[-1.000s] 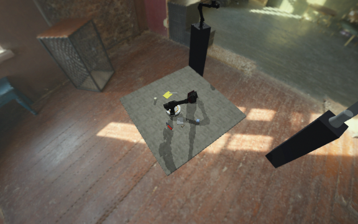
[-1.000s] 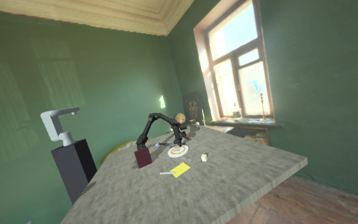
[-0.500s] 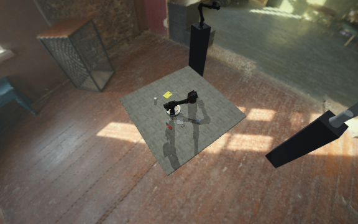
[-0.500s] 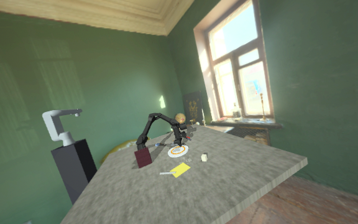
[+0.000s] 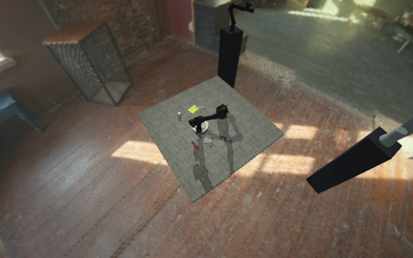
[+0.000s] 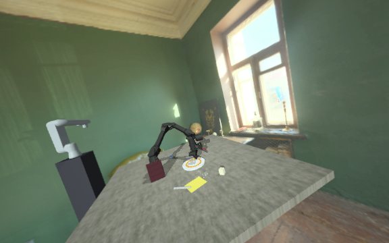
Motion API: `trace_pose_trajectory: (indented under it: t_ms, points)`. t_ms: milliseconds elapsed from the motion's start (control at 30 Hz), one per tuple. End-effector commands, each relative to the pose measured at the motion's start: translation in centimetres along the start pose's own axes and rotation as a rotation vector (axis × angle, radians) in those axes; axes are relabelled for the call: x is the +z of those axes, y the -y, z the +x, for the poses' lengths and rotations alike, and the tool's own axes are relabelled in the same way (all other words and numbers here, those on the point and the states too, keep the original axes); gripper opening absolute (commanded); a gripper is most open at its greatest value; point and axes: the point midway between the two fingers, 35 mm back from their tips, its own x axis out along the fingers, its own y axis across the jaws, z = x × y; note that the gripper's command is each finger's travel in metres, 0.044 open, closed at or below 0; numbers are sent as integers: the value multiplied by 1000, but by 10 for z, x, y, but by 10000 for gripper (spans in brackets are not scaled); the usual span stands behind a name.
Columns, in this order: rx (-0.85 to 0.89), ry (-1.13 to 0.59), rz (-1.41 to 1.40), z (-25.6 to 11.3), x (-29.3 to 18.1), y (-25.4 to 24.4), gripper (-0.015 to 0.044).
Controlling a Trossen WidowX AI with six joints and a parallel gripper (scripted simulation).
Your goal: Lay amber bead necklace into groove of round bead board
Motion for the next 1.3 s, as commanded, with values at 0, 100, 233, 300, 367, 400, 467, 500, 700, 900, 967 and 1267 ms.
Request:
trace_pose_trajectory:
  t_ms: [0, 100, 233, 300, 367, 400, 467, 500, 700, 900, 967, 1267]
  points:
    - [-2, 1, 0, -1, 0, 0, 0]
    - [1, -3, 8, -6, 0, 1, 0]
    - [1, -3, 9, -7, 0, 1, 0]
    - [1, -3, 9, -7, 0, -2, 0]
    - [1, -3, 9, -7, 0, -3, 0]
    - [1, -3, 9, -7, 0, -3, 0]
    - [1, -3, 9, -6, 0, -3, 0]
    - [1, -3, 9, -4, 0, -3, 0]
    - [2, -3, 9, 2, 0, -3, 0]
    - [-1, -1, 2, -1, 1, -3, 157]
    - [-1, -1, 2, -1, 1, -3, 210]
    - [-2, -4, 9, -2, 0, -3, 440]
